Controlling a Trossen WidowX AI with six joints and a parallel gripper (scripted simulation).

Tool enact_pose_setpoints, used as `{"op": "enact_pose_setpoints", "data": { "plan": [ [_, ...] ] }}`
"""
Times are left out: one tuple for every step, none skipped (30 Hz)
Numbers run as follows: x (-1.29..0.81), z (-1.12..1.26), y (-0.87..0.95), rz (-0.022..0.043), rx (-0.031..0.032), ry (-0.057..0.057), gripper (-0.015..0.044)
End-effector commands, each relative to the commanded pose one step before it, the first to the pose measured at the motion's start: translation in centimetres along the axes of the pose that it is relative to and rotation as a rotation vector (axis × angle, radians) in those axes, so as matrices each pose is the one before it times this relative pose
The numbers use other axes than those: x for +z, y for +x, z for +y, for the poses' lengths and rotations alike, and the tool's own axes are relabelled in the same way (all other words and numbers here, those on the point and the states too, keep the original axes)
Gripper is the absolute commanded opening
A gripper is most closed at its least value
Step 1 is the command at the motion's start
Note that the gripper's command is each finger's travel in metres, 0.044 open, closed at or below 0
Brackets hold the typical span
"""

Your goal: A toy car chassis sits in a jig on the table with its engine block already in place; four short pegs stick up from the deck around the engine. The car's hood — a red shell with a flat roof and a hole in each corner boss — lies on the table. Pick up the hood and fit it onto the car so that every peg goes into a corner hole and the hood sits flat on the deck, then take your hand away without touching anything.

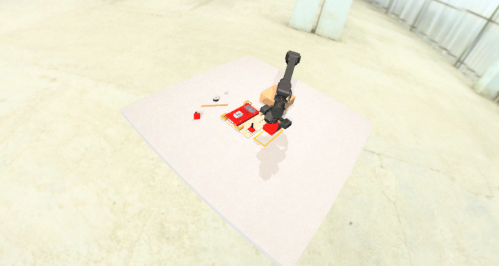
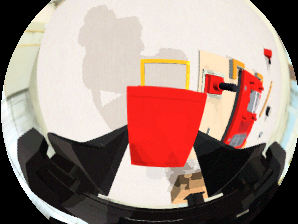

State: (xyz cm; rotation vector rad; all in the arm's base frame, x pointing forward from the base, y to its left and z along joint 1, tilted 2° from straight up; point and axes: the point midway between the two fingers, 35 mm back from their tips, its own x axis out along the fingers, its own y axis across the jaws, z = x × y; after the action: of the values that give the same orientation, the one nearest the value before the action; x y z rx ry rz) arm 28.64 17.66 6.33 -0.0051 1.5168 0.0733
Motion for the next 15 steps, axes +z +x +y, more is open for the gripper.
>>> {"op": "enact_pose_setpoints", "data": {
  "plan": [
    [0.041,0.013,-1.59,-0.00359,0.00218,-0.003,0.0],
    [0.001,-0.001,-0.282,-0.00001,0.0,0.0,0.0],
    [0.001,-0.001,-0.269,-0.00001,0.0,0.0,0.0],
    [0.001,-0.001,-0.255,-0.00001,0.0,0.0,0.0],
    [0.001,-0.001,-0.239,-0.00001,0.0,0.0,0.0],
    [0.001,-0.001,-0.222,-0.00001,0.0,0.0,0.0],
    [0.001,-0.001,-0.204,-0.00001,0.0,0.0,0.0],
    [0.001,-0.001,-0.184,-0.00001,0.0,0.0,0.0],
    [0.001,-0.001,-0.164,-0.00001,0.0,0.0,0.0],
    [0.001,-0.001,-0.142,0.0,0.0,0.0,0.0],
    [0.0,0.0,-0.118,0.0,0.0,0.0,0.0],
    [0.0,-0.001,-0.142,0.0,0.0,0.0,0.0],
    [0.0,0.0,-0.076,0.0,0.0,0.0,0.0],
    [0.0,0.0,-0.044,0.0,0.0,0.0,0.0],
    [0.028,-0.056,0.584,0.00156,-0.00121,0.0039,0.0]
  ]
}}
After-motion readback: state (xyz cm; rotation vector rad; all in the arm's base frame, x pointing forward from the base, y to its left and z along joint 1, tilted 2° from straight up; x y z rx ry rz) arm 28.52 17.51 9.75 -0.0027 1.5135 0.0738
